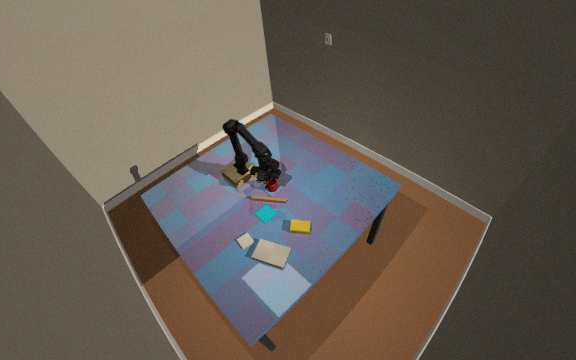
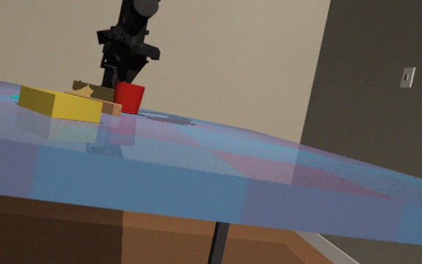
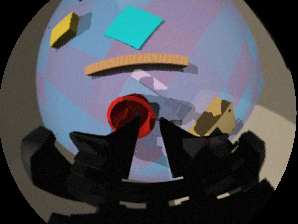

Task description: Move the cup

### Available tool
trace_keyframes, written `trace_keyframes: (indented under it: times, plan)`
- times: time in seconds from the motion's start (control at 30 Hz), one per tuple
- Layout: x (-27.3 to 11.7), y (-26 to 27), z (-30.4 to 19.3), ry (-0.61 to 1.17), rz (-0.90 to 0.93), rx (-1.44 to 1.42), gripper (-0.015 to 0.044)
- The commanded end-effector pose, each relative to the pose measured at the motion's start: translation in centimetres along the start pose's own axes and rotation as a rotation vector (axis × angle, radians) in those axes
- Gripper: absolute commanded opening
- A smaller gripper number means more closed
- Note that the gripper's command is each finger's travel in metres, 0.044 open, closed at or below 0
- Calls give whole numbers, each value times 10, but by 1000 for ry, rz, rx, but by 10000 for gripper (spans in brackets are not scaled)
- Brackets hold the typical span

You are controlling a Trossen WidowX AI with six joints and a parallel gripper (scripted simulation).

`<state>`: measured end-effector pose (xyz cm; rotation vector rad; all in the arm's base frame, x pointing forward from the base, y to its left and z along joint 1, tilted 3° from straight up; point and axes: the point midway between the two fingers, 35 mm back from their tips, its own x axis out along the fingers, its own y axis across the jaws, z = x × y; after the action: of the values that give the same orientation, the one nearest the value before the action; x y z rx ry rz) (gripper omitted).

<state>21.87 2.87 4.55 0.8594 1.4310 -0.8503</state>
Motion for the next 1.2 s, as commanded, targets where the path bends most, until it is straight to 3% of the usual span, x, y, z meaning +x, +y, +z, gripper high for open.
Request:
trace_keyframes:
  times: [0.0,0.73,0.87,1.17]
  plan:
    - [7,-1,-1,8,-5,3,148]
    - [35,-4,-2,9,-5,3,148]
    - [33,-3,-1,2,-4,0,43]
    - [33,-3,-1,2,-4,0,0]
